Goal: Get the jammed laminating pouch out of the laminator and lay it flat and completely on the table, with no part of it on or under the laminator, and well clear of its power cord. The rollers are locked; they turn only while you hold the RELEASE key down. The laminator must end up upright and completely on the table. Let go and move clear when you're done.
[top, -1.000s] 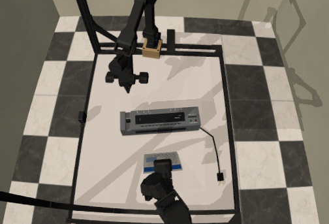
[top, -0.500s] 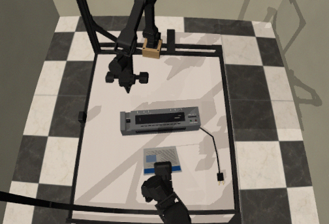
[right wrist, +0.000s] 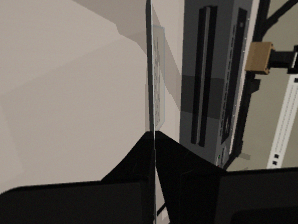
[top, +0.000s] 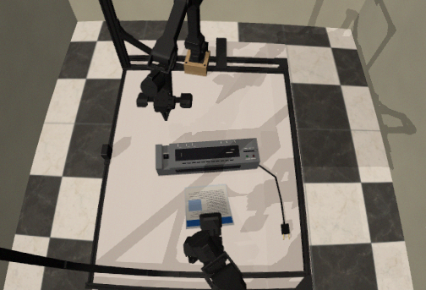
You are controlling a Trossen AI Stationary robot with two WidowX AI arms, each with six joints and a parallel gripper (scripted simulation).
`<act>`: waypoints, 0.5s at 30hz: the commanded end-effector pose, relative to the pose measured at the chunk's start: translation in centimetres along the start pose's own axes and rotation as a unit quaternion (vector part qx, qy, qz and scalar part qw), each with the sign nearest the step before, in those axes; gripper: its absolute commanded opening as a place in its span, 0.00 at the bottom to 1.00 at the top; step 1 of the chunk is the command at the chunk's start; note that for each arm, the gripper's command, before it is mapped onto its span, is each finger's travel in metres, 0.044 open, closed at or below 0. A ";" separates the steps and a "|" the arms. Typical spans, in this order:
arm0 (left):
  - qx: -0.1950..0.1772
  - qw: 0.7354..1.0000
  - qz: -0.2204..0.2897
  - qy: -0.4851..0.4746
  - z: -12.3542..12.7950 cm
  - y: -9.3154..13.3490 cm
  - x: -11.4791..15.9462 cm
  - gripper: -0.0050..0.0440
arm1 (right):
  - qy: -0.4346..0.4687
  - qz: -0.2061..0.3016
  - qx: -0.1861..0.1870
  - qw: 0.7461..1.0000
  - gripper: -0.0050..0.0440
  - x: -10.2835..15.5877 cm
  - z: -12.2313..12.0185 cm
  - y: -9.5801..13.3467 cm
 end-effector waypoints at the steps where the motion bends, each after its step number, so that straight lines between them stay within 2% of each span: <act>1: 0.001 1.000 -0.013 0.002 0.1 0.7 -0.6 0.00 | -0.002 0.001 0.001 1.000 0.00 0.2 1.3 -1.1; 6: 0.001 1.000 -0.013 0.002 0.1 0.7 -0.6 0.00 | -0.003 0.001 0.002 1.000 0.00 0.5 2.8 -2.4; 8: 0.001 1.000 -0.013 0.002 0.1 0.7 -0.6 0.00 | -0.003 0.001 0.002 1.000 0.00 0.5 2.8 -2.4; 9: 0.001 1.000 -0.013 0.002 0.1 0.7 -0.6 0.00 | -0.003 -0.002 0.003 1.000 0.00 0.3 1.7 -1.5; 15: 0.001 1.000 -0.013 0.002 0.1 0.7 -0.6 0.00 | -0.003 -0.001 0.003 1.000 0.00 0.7 3.5 -2.9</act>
Point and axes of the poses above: on each arm, the point midway between the two fingers, 35 mm back from their tips, its own y axis back along the fingers, its own z axis across the jaws, x = y × z, the point moved 2 cm from there along y, back along the fingers, and after that the axes turned 12 degrees about -y, right-handed, at the moved point
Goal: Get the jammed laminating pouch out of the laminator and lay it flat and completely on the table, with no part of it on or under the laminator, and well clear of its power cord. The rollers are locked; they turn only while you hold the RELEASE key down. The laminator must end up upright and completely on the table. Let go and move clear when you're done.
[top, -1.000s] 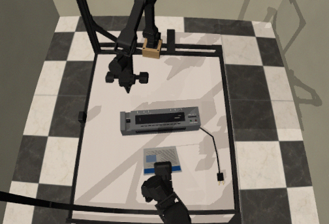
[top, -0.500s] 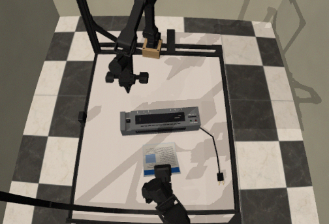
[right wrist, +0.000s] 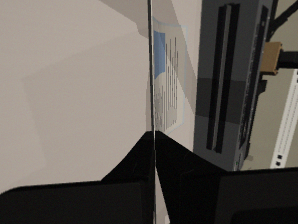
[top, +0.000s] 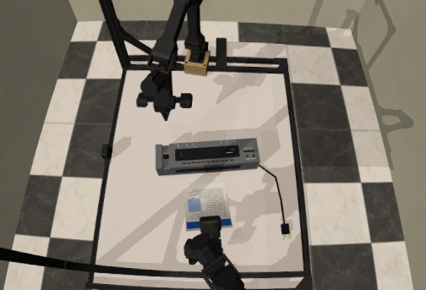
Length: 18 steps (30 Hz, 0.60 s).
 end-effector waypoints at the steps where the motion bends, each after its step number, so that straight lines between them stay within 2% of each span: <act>1: 0.001 1.000 -0.013 0.002 0.1 0.7 -0.6 0.00 | 0.000 0.003 -0.001 1.000 0.00 0.3 1.3 -1.0; 8: 0.001 1.000 -0.013 0.002 0.1 0.7 -0.6 0.00 | -0.001 0.004 -0.002 1.000 0.00 0.8 3.4 -2.6; 10: 0.001 1.000 -0.013 0.002 0.1 0.7 -0.6 0.00 | -0.001 0.004 -0.002 1.000 0.00 0.8 3.4 -2.6; 11: 0.001 1.000 -0.013 0.002 0.1 0.7 -0.6 0.00 | -0.001 0.002 -0.002 1.000 0.00 0.5 2.1 -1.6; 18: 0.001 1.000 -0.013 0.002 0.1 0.7 -0.6 0.00 | -0.001 0.003 -0.002 1.000 0.00 0.7 2.8 -2.1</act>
Point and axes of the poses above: on each arm, the point midway between the two fingers, 35 mm back from their tips, its own y axis back along the fingers, its own z axis across the jaws, x = y × z, the point moved 2 cm from there along y, back along the fingers, and after that the axes turned 12 degrees about -y, right-handed, at the moved point
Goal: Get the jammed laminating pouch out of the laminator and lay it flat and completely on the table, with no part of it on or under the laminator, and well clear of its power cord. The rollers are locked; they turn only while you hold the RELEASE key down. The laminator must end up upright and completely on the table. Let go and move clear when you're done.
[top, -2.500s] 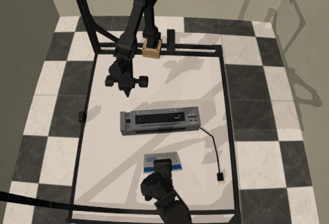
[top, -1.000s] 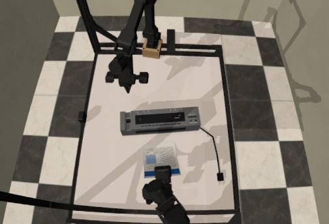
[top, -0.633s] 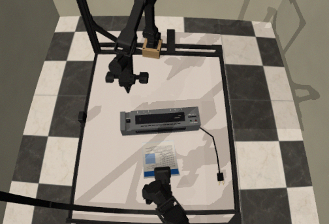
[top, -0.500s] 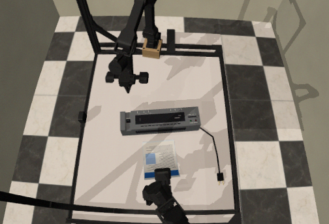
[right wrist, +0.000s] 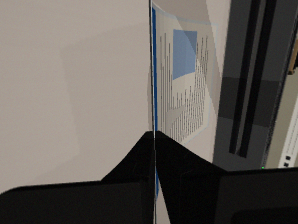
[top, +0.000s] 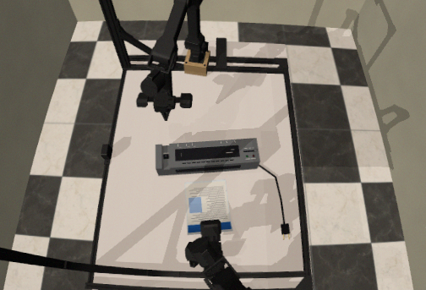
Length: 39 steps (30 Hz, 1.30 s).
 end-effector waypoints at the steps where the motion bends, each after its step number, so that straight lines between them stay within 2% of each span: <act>1: 0.001 1.000 -0.013 0.002 0.1 0.7 -0.6 0.00 | -0.002 -0.002 0.005 1.000 0.00 -0.1 0.0 -0.3; 7: 0.001 1.000 -0.013 0.002 0.1 0.7 -0.6 0.00 | -0.002 -0.001 0.005 1.000 0.00 0.0 0.6 -0.7; 9: 0.001 1.000 -0.013 0.002 0.1 0.7 -0.6 0.00 | -0.002 -0.001 0.005 1.000 0.00 0.0 0.6 -0.7; 10: 0.001 1.000 -0.013 0.002 0.1 0.7 -0.6 0.00 | -0.004 -0.005 0.009 1.000 0.00 -0.3 -0.1 -0.4; 39: 0.001 1.000 -0.013 0.002 0.1 0.7 -0.6 0.00 | -0.002 -0.001 0.006 1.000 0.00 0.0 0.6 -0.7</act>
Point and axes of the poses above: on each arm, the point midway between the two fingers, 35 mm back from their tips, its own y axis back along the fingers, its own z axis across the jaws, x = y × z, the point moved 2 cm from there along y, back along the fingers, and after that the axes turned 12 degrees about -y, right-handed, at the moved point
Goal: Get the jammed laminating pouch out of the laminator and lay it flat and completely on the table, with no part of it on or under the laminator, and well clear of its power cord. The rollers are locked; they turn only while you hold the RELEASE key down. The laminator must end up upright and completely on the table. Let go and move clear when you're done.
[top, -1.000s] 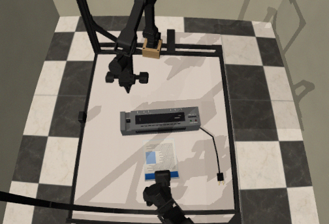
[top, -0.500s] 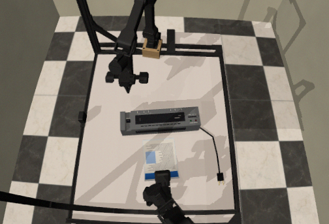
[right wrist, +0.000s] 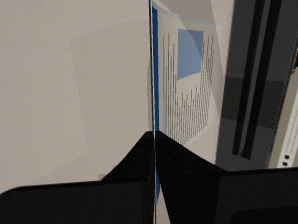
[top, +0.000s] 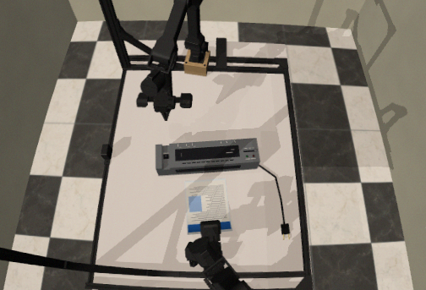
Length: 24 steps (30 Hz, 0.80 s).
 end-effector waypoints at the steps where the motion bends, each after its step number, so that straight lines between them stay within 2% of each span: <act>1: 0.001 1.000 -0.013 0.002 0.1 0.7 -0.6 0.00 | -0.001 0.000 0.000 1.000 0.00 0.0 0.1 0.0; 24: 0.001 1.000 -0.013 0.002 0.1 0.7 -0.6 0.00 | -0.002 -0.003 0.005 1.000 0.00 -0.2 -0.3 0.0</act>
Point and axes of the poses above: on each arm, the point midway between the two fingers, 35 mm back from their tips, its own y axis back along the fingers, its own z axis across the jaws, x = y × z, the point moved 2 cm from there along y, back along the fingers, and after that the axes turned 12 degrees about -y, right-handed, at the moved point
